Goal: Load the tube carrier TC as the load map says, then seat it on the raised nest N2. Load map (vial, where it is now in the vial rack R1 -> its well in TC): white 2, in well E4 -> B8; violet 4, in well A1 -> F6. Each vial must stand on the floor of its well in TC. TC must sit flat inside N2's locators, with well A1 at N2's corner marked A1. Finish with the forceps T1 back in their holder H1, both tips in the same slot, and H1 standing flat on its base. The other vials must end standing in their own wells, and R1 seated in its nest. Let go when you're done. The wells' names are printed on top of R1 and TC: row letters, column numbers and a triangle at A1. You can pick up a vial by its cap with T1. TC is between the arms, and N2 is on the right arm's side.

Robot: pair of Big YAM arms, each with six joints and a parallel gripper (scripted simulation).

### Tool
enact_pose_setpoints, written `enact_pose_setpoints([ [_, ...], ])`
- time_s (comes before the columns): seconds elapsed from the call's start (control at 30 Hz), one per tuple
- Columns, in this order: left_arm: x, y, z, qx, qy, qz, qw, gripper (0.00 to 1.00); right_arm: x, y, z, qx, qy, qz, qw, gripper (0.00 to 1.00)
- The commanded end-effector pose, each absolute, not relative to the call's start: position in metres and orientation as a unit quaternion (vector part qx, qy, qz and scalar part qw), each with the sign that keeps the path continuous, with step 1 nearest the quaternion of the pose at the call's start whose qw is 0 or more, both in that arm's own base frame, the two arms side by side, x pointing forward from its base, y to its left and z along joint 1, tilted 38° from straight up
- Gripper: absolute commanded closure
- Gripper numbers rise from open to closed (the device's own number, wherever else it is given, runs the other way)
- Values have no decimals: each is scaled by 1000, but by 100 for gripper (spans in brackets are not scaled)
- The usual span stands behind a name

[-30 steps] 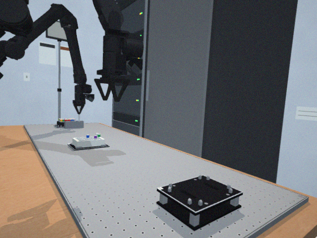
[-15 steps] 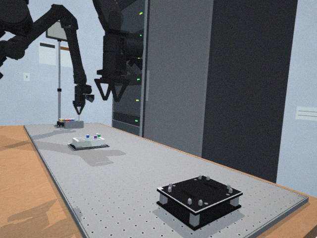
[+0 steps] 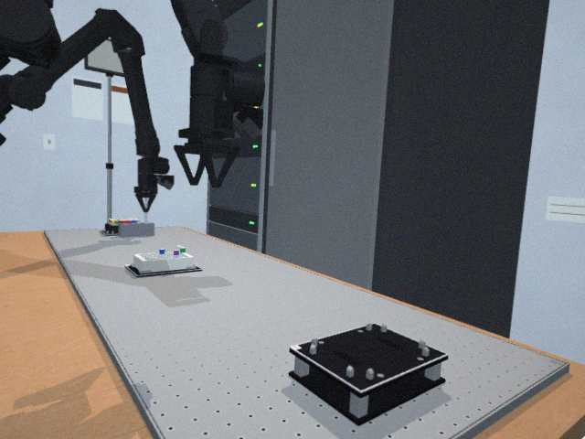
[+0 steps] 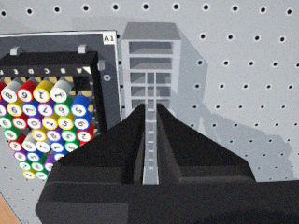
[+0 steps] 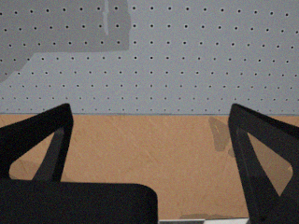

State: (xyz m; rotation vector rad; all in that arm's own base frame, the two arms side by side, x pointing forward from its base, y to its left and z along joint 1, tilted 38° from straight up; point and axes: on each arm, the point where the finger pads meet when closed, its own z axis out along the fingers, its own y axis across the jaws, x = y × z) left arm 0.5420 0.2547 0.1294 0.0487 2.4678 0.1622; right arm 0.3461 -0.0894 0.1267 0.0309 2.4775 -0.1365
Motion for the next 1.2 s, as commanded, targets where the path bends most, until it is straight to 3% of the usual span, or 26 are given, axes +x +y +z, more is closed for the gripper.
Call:
enact_pose_setpoints([
  [0.0, 561, 253, 136, 24, 937, 67, 341, 93, 351, -91, 136, 13, 942, -55, 332, 0],
  [1.17, 560, 252, 143, 27, 935, 70, 346, 93, 351, -91, 136, 13, 942, -55, 332, 0],
])
